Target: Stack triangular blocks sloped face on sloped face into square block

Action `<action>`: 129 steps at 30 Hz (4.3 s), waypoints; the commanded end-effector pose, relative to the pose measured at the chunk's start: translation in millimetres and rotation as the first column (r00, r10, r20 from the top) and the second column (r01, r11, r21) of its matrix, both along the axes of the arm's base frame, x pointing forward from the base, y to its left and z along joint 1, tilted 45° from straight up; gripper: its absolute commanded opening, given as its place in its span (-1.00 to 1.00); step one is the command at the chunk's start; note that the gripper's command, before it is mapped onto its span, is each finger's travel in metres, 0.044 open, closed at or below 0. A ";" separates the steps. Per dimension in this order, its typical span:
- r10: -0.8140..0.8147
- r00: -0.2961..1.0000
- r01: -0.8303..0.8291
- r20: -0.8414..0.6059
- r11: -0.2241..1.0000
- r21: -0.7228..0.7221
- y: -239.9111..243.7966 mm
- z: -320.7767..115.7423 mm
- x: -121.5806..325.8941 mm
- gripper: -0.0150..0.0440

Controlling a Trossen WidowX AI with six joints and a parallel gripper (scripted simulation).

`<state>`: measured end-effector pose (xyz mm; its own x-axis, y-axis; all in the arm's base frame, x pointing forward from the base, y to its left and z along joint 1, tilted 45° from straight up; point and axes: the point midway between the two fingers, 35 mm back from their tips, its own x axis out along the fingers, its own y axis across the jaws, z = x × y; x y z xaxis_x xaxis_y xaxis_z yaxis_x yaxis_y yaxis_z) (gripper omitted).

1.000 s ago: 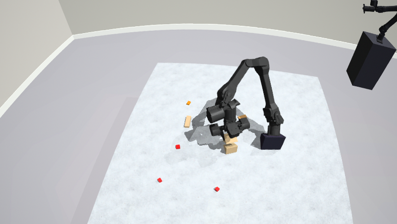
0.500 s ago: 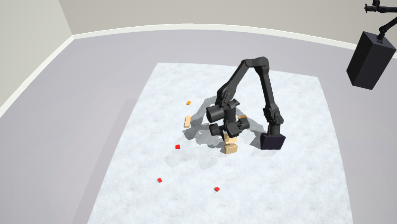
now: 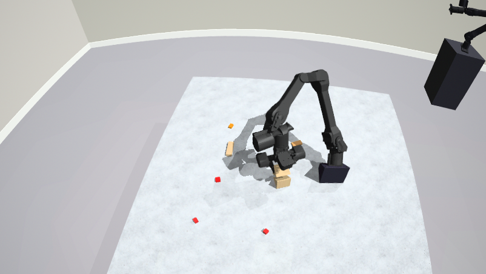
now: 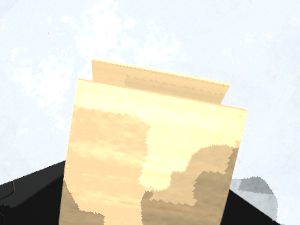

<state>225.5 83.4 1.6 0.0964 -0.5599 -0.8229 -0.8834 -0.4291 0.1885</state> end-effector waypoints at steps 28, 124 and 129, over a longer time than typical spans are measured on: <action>0.005 1.000 -0.005 -0.001 1.000 -0.005 -7.5 -15.7 -0.3 -0.49; 0.015 1.000 -0.015 0.007 1.000 0.006 54.6 68.8 -8.2 1.00; 0.015 1.000 -0.015 0.007 1.000 0.006 54.6 68.8 -8.2 1.00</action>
